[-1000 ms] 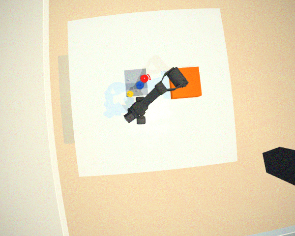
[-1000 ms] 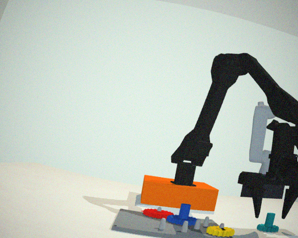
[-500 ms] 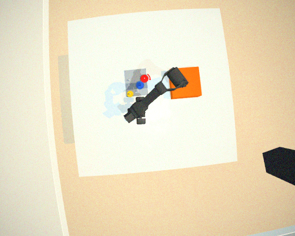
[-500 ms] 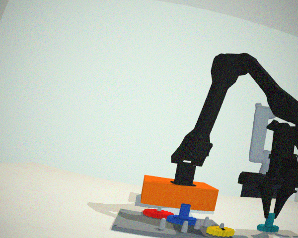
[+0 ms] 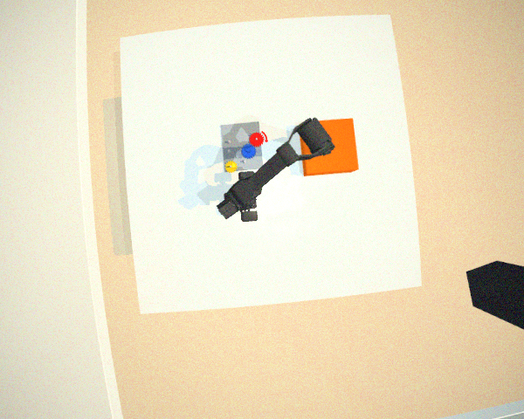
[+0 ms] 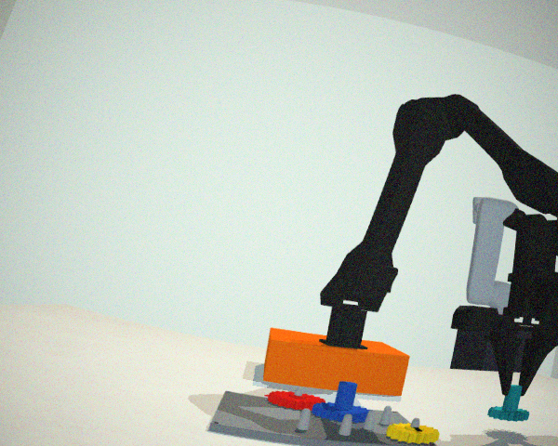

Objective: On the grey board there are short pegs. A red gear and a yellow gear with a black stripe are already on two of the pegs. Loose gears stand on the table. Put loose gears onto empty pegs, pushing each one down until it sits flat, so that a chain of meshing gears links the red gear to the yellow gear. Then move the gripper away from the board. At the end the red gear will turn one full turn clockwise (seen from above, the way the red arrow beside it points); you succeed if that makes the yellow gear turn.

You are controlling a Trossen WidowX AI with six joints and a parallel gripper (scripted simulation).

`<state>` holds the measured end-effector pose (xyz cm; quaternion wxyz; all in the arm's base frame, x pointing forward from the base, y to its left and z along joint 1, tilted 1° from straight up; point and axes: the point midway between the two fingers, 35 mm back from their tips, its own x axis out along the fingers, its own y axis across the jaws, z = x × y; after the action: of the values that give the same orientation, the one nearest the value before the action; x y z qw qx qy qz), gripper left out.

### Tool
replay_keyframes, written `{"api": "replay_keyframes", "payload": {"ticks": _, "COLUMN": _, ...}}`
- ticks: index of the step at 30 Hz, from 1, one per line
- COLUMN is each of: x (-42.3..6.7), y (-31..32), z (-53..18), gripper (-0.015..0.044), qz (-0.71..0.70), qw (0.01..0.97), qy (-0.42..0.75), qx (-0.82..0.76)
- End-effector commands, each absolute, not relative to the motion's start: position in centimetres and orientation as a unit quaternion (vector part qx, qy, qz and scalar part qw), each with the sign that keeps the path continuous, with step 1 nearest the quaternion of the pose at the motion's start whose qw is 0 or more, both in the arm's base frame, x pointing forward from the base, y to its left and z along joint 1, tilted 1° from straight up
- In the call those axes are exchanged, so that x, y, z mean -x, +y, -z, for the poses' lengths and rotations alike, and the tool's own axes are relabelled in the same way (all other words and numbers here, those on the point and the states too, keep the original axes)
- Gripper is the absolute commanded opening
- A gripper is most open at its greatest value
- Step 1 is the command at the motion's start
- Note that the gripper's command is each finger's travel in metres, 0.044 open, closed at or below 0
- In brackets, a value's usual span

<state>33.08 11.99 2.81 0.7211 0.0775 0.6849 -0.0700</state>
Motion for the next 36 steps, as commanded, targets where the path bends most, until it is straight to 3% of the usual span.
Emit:
{"api": "replay_keyframes", "payload": {"ticks": 1, "x": -33.3, "y": 12.0, "z": -3.8, "gripper": 0.0, "qz": 0.07, "qw": 0.723, "qy": 0.683, "qx": -0.076}}
{"api": "replay_keyframes", "payload": {"ticks": 36, "x": -32.9, "y": 12.3, "z": -12.8, "gripper": 0.0, "qz": 0.079, "qw": 0.719, "qy": 0.685, "qx": -0.086}}
